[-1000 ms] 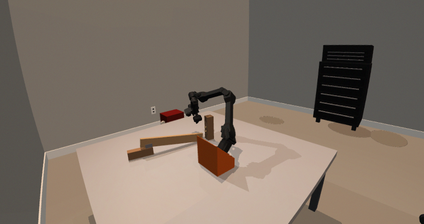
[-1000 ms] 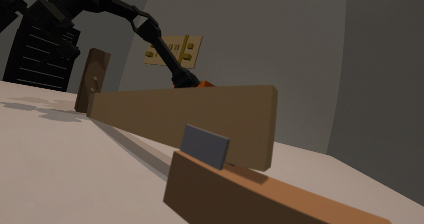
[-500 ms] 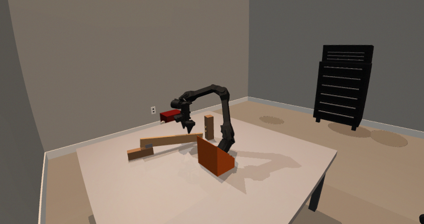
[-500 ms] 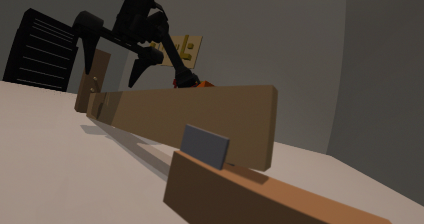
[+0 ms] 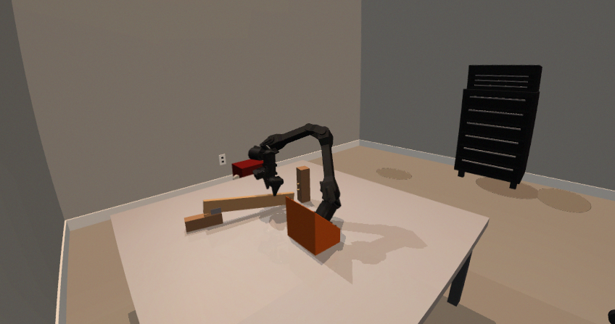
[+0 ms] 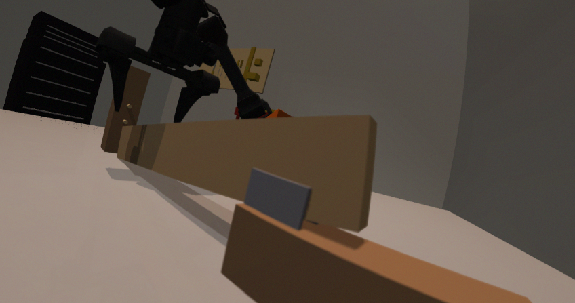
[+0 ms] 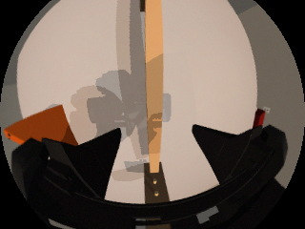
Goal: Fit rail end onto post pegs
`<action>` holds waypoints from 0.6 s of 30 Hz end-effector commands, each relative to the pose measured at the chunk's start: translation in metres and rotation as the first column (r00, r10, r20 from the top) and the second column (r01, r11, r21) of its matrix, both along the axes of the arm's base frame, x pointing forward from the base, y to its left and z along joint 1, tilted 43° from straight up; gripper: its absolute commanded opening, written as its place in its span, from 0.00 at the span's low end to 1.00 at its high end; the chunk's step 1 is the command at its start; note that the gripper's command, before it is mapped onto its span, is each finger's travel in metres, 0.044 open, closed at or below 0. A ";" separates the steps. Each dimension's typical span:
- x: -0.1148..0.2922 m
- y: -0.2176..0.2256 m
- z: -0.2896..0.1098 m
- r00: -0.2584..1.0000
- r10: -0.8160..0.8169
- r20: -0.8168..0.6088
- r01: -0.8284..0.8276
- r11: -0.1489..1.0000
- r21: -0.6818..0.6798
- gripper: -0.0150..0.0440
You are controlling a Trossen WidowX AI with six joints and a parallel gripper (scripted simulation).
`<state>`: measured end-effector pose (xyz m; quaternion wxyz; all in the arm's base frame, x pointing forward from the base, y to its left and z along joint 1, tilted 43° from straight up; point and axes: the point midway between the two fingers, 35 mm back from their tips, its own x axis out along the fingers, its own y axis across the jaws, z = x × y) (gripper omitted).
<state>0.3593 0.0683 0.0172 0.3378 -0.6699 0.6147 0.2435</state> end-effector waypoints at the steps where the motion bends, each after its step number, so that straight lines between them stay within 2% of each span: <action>1: -0.001 -0.006 -0.008 1.000 0.000 -0.014 0.000 1.000 -0.007 1.00; 18: 0.003 -0.025 -0.028 1.000 0.000 -0.014 0.000 1.000 -0.008 1.00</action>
